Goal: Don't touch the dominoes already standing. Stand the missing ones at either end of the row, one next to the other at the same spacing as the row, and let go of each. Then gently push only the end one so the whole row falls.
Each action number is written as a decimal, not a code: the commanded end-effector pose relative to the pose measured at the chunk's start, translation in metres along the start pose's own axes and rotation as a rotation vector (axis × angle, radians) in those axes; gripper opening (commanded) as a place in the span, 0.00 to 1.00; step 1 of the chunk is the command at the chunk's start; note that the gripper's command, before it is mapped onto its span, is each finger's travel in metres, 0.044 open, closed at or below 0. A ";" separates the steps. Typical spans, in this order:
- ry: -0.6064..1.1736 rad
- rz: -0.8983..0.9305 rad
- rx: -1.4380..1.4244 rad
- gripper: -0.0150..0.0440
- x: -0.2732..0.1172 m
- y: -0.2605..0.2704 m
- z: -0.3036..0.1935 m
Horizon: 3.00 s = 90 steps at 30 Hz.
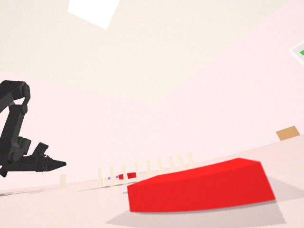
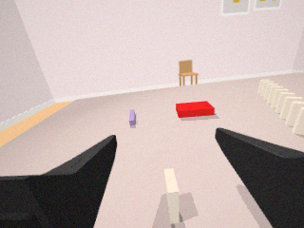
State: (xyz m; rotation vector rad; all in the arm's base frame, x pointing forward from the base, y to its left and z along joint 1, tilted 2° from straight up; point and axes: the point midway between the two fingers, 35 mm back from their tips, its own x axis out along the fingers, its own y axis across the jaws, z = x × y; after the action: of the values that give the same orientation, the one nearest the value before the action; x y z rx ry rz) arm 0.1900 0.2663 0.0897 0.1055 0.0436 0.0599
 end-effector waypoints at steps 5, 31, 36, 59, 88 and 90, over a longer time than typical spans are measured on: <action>0.162 0.153 -0.460 1.00 0.037 0.052 -0.012; 0.888 0.883 -1.254 1.00 0.067 0.049 0.018; 1.017 0.991 -1.280 1.00 0.051 0.030 0.029; 1.195 1.134 -1.278 1.00 0.024 0.004 0.051; 1.196 1.134 -1.278 0.87 0.029 -0.001 -0.029; 1.196 1.134 -1.278 0.78 0.029 -0.001 -0.029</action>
State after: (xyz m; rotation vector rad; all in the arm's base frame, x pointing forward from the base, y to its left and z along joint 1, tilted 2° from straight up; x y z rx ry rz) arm 0.2173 0.2696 0.0606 -1.2233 1.1247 1.2529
